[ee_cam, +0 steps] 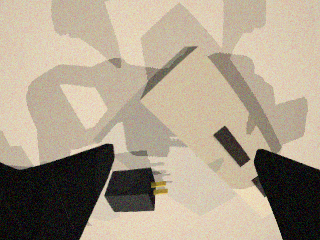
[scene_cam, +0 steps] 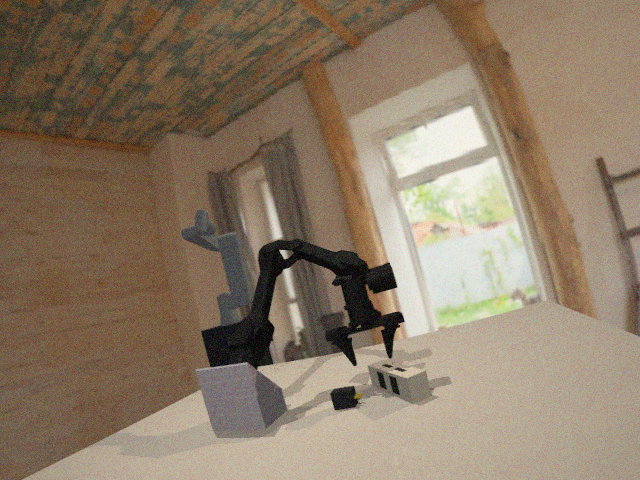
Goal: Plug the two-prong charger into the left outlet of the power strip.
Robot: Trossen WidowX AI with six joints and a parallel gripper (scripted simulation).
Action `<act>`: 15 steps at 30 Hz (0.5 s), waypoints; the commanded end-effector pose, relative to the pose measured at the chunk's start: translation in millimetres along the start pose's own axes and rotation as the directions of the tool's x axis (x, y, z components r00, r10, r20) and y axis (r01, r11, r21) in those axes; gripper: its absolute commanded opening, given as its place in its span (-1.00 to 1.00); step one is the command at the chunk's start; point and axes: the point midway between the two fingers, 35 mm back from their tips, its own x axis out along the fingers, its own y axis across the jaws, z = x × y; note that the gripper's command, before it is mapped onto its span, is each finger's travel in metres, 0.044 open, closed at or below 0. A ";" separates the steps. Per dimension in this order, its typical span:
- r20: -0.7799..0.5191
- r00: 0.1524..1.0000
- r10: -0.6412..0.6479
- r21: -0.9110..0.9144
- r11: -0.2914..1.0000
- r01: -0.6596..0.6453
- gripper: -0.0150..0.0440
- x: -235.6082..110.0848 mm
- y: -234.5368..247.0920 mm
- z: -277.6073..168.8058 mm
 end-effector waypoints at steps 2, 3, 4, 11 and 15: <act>0.005 0.999 0.033 0.200 0.979 -0.033 1.00 3.4 6.0 -17.7; 0.007 0.999 0.037 0.239 0.970 -0.038 1.00 3.7 6.8 -21.1; 0.008 0.999 0.042 0.277 0.960 -0.042 1.00 4.1 7.7 -24.4; 0.025 0.997 0.071 0.528 0.846 -0.073 1.00 6.0 15.2 -46.4; 0.038 0.996 0.086 0.654 0.751 -0.090 1.00 6.8 20.5 -57.7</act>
